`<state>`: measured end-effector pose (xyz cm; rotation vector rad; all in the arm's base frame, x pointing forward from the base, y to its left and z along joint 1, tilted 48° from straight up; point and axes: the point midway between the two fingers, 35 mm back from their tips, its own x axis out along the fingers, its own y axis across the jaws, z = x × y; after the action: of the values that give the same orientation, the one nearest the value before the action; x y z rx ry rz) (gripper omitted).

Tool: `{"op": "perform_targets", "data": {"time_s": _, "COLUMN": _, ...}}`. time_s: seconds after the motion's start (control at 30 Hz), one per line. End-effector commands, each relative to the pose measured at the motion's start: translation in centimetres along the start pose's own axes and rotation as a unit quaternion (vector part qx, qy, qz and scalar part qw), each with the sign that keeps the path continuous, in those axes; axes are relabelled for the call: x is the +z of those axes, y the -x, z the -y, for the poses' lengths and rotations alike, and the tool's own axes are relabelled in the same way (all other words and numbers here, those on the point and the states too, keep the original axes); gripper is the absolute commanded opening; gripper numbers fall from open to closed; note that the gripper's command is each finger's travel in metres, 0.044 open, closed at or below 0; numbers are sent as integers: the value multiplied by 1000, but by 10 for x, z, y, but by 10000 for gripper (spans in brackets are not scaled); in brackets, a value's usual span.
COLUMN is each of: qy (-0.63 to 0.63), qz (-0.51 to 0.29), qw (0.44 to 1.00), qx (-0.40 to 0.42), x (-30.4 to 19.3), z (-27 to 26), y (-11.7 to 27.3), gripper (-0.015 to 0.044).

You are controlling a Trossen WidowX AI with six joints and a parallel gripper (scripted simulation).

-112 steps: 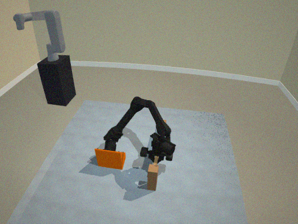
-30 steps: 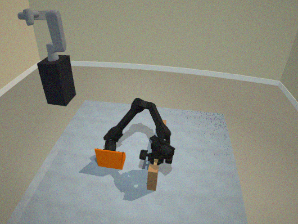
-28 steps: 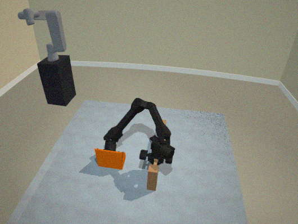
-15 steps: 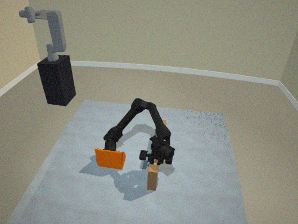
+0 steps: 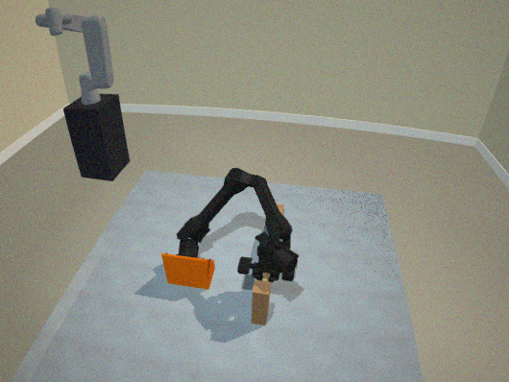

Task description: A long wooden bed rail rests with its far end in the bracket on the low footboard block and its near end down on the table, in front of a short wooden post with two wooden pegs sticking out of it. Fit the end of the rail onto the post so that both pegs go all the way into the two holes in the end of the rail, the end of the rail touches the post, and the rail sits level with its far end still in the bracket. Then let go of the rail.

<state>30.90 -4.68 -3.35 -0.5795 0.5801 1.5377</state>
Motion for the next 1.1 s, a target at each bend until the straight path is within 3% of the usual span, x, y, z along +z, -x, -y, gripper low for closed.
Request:
{"op": "perform_targets", "data": {"time_s": 0.0, "qy": 1, "qz": -2, "qw": 1000, "qx": -4, "x": -3, "z": 1, "y": 3, "gripper": 0}}
{"op": "perform_targets", "data": {"time_s": 0.23, "qy": 1, "qz": -2, "qw": 1000, "qx": -4, "x": -5, "z": 1, "y": 3, "gripper": 0}}
{"op": "perform_targets", "data": {"time_s": 0.8, "qy": 0, "qz": 0, "qw": 1000, "qx": 0, "x": -2, "z": 0, "y": 0, "gripper": 440}}
{"op": "perform_targets", "data": {"time_s": 1.07, "qy": 0, "qz": -1, "qw": 1000, "qx": -1, "x": 4, "z": 0, "y": 7, "gripper": 440}}
